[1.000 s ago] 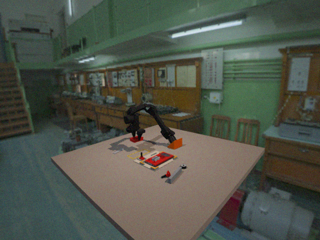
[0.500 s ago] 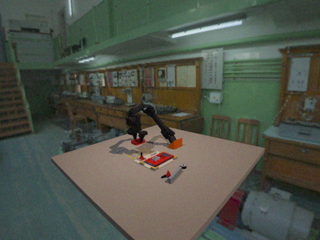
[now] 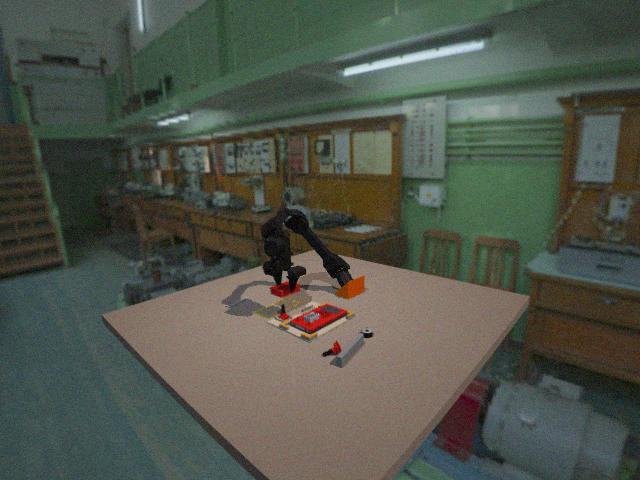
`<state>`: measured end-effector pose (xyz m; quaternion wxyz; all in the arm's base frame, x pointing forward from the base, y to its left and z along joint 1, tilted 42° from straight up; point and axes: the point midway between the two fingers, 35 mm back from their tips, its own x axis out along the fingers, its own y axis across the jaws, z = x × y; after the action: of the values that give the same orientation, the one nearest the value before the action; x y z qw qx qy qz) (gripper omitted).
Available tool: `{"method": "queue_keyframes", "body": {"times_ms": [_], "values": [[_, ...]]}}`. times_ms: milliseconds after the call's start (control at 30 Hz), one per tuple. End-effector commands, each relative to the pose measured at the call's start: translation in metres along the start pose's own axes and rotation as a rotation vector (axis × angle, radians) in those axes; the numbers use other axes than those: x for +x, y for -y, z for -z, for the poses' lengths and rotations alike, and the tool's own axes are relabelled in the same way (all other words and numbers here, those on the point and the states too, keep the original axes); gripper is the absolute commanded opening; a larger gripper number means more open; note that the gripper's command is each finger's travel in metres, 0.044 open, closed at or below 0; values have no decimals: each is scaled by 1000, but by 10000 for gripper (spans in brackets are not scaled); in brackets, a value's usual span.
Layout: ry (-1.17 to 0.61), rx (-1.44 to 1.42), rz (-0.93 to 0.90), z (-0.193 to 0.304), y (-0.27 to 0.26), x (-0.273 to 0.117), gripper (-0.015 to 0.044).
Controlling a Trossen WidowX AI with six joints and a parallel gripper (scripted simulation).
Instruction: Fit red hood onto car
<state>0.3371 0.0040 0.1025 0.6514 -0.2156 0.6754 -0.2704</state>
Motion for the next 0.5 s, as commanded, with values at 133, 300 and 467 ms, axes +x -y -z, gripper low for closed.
{"method": "queue_keyframes", "body": {"times_ms": [133,300,467], "values": [[-5,6,-3,-5,-53,0,0],[-8,10,2,-4,-85,2,0],[-12,16,10,0,-117,4,0]]}}
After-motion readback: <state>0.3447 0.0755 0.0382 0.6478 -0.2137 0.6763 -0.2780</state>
